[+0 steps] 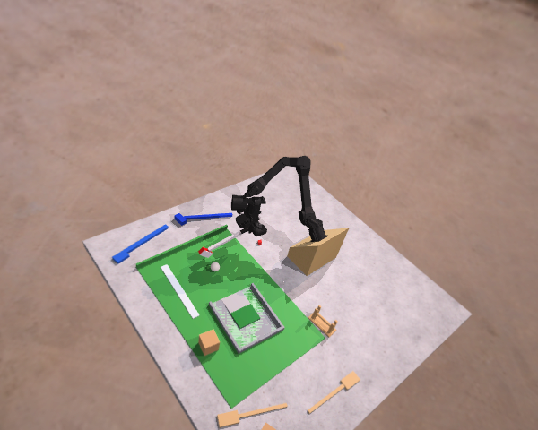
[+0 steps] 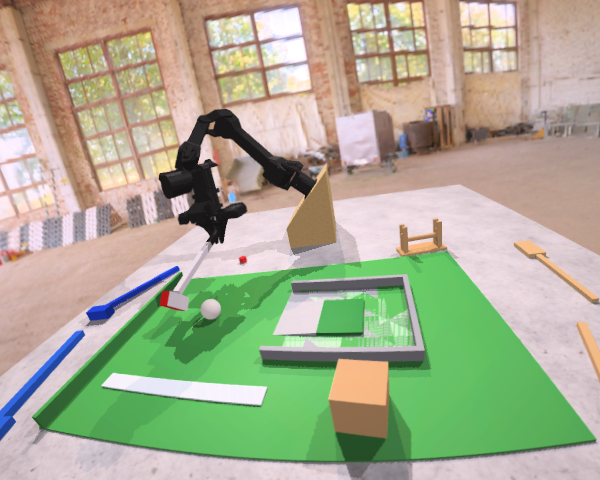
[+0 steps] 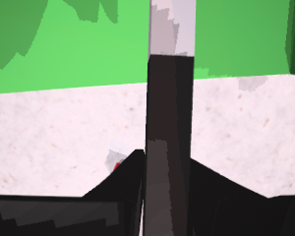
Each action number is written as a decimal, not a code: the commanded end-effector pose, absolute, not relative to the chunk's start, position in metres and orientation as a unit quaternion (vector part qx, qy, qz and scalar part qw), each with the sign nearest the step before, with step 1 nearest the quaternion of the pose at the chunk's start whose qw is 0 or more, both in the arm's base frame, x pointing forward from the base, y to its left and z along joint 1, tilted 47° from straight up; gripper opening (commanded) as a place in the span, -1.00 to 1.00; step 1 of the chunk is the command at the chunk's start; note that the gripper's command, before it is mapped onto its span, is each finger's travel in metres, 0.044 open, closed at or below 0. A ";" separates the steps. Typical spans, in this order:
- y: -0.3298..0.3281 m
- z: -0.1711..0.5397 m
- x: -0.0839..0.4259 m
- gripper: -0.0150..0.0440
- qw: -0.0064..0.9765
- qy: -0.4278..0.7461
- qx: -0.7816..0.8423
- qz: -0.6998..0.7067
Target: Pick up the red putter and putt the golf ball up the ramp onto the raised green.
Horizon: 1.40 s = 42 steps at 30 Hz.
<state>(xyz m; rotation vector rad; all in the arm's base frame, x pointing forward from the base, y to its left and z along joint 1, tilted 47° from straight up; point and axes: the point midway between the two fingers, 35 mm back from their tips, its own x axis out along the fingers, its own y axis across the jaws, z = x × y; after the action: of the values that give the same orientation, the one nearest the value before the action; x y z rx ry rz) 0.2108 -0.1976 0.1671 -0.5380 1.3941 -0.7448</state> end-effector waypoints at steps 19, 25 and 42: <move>-0.208 0.159 0.210 -0.49 0.671 0.619 -0.239 -0.331; -0.222 0.171 0.208 -0.49 0.671 0.619 -0.240 -0.329; -0.164 0.103 0.227 -0.49 0.672 0.625 -0.231 -0.323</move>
<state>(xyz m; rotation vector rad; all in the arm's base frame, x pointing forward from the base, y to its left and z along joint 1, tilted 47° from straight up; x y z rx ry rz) 0.2252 -0.1853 0.1273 -0.5135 1.3947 -0.7360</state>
